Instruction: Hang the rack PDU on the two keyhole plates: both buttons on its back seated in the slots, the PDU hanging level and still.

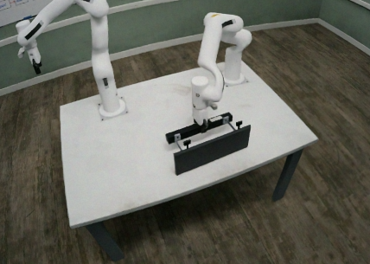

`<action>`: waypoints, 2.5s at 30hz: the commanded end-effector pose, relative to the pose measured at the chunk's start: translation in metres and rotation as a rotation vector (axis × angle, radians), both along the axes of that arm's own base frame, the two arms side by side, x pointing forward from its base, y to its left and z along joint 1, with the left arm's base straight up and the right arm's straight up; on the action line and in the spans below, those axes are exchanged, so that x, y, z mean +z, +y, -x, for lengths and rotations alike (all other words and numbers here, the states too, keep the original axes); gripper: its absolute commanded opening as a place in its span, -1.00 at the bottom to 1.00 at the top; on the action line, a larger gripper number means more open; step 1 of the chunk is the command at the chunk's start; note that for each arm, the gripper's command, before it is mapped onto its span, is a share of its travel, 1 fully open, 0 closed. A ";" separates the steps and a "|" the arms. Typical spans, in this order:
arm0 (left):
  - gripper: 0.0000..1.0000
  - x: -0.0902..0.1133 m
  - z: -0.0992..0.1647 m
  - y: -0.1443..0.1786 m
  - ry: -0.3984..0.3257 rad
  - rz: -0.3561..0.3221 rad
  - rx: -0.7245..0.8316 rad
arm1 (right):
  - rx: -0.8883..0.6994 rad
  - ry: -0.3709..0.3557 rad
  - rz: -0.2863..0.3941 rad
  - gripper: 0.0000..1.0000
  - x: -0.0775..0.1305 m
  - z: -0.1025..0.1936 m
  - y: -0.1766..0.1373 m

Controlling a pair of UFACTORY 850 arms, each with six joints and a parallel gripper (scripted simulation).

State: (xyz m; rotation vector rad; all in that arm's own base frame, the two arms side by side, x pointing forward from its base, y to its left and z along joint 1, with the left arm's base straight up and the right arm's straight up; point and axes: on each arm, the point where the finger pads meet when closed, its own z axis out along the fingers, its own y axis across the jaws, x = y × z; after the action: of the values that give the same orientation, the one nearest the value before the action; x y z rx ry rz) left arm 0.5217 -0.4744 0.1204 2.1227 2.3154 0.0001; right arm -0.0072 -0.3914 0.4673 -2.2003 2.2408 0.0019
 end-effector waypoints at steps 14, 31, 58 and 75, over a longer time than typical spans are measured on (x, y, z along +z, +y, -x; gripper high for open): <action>1.00 0.001 -0.001 -0.001 -0.002 0.001 0.000 | 0.000 0.000 0.002 1.00 0.001 0.000 0.000; 1.00 0.039 -0.001 0.000 -0.002 0.001 0.000 | 0.000 0.000 0.002 1.00 0.001 0.000 0.000; 1.00 0.065 0.010 -0.001 -0.002 0.001 0.000 | 0.000 0.000 0.002 1.00 0.001 0.000 0.000; 1.00 0.065 0.070 -0.007 -0.001 0.001 0.000 | 0.000 0.000 0.002 1.00 0.001 0.000 0.000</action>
State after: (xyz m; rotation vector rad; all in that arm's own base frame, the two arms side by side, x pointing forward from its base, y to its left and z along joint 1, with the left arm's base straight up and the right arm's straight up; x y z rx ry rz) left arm 0.4729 -0.4785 0.1841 2.1241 2.3165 -0.0007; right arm -0.0072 -0.3914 0.4673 -2.2003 2.2408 0.0019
